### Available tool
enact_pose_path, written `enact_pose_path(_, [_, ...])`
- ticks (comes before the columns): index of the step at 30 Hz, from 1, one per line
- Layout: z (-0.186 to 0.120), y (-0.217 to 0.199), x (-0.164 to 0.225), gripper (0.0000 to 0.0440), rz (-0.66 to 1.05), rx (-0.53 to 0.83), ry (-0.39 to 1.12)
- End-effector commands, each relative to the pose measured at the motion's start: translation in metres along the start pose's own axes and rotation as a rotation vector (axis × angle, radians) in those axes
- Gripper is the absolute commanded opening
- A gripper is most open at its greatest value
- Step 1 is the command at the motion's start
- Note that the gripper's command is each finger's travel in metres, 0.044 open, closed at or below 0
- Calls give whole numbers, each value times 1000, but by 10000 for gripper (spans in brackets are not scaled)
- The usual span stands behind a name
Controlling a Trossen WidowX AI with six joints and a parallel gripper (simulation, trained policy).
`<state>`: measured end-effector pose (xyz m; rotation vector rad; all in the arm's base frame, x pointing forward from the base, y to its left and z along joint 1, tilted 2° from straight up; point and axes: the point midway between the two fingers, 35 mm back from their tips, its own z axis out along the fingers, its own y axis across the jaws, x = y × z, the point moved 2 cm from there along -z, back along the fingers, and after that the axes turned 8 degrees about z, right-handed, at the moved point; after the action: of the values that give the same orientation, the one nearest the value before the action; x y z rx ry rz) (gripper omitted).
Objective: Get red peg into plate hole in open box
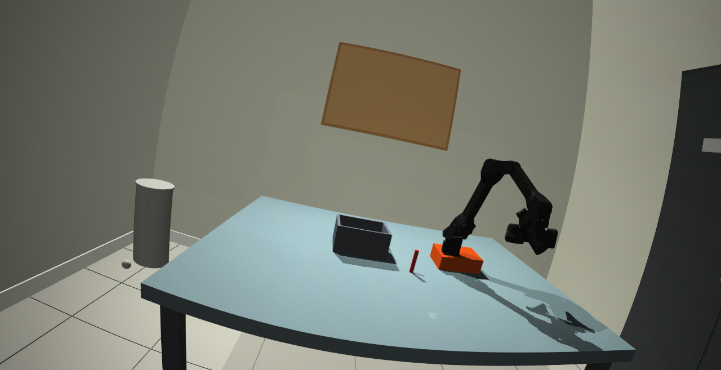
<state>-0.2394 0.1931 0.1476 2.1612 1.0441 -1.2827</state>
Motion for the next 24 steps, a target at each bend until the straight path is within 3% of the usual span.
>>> enact_pose_path(1, [-5,-1,1,417,11,16,21])
enact_pose_path(3, [-15,-3,3,440,50,53,63])
enact_pose_path(24, [-104,17,26,440,683,410,235])
